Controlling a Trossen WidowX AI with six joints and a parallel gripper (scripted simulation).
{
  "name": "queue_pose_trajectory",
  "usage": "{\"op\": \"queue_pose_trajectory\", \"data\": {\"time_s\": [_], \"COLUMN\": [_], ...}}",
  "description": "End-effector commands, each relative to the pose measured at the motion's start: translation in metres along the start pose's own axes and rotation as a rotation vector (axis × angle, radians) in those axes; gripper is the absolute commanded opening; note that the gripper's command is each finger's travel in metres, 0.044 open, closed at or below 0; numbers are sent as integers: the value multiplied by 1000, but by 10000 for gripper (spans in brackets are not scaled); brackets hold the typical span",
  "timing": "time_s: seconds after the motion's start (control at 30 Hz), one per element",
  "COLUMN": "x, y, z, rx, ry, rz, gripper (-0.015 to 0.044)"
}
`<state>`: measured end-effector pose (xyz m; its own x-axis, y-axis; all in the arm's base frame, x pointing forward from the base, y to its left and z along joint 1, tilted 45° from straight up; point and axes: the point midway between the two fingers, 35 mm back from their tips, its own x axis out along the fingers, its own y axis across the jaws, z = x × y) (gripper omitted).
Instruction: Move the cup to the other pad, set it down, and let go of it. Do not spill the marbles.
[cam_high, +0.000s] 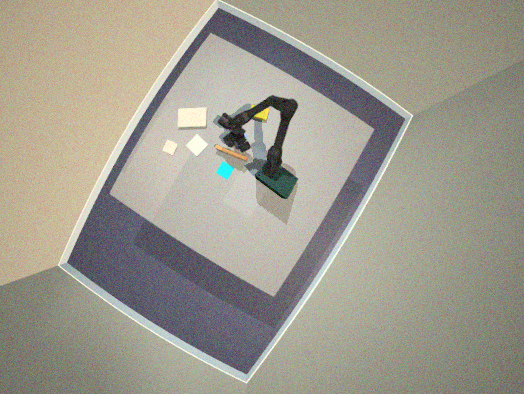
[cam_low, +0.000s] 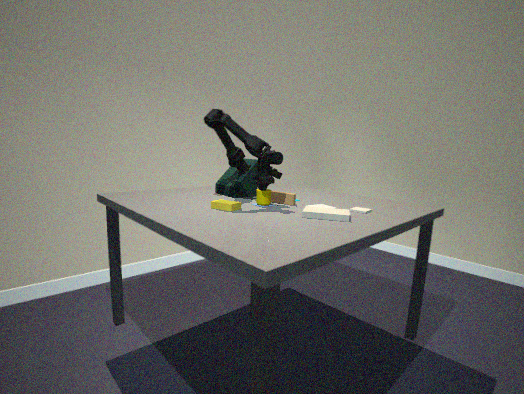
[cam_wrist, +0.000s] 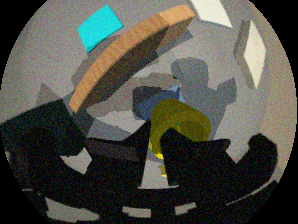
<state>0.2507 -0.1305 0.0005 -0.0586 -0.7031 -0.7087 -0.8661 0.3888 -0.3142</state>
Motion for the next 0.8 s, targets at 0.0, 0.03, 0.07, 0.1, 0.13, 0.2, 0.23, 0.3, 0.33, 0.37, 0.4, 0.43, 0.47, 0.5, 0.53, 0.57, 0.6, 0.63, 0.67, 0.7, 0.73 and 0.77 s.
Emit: {"op": "queue_pose_trajectory", "data": {"time_s": [0.0, 0.03, 0.07, 0.1, 0.13, 0.2, 0.23, 0.3, 0.33, 0.37, 0.4, 0.43, 0.47, 0.5, 0.53, 0.57, 0.6, 0.63, 0.67, 0.7, 0.73, 0.77], "x": [-5, -7, -10, -13, -16, -23, -26, -33, -36, -40, -43, -46, -50, -53, -56, -60, -63, -67, -70, -72, -75, -77], "y": [-1, -1, -1, -2, -2, -2, -2, -2, -2, -1, -1, -1, -1, -1, -1, 0, 0, 0, 1, 1, 2, 2], "z": [1, 1, 1, 2, 2, 3, 3, 4, 4, 4, 4, 5, 5, 5, 5, 5, 5, 5, 5, 5, 5, 5], "rx": [4, 3, 3, 2, 2, 1, 0, -1, -1, -1, -2, -2, -3, -3, -4, -4, -5, -5, -5, -6, -6, -6], "ry": [-2, -2, -3, -3, -4, -5, -5, -5, -5, -5, -5, -5, -4, -4, -3, -3, -2, -1, -1, 0, 1, 1], "rz": [0, 0, 1, 1, 2, 2, 3, 3, 4, 4, 4, 4, 5, 5, 5, 5, 5, 5, 5, 5, 4, 4], "gripper": [0, 0, 0, 0, 0, 0, 0, 0, 0, 0, 0, 0, 0, 0, 0, 0, 0, 0, 0, 0, 0, 0]}}
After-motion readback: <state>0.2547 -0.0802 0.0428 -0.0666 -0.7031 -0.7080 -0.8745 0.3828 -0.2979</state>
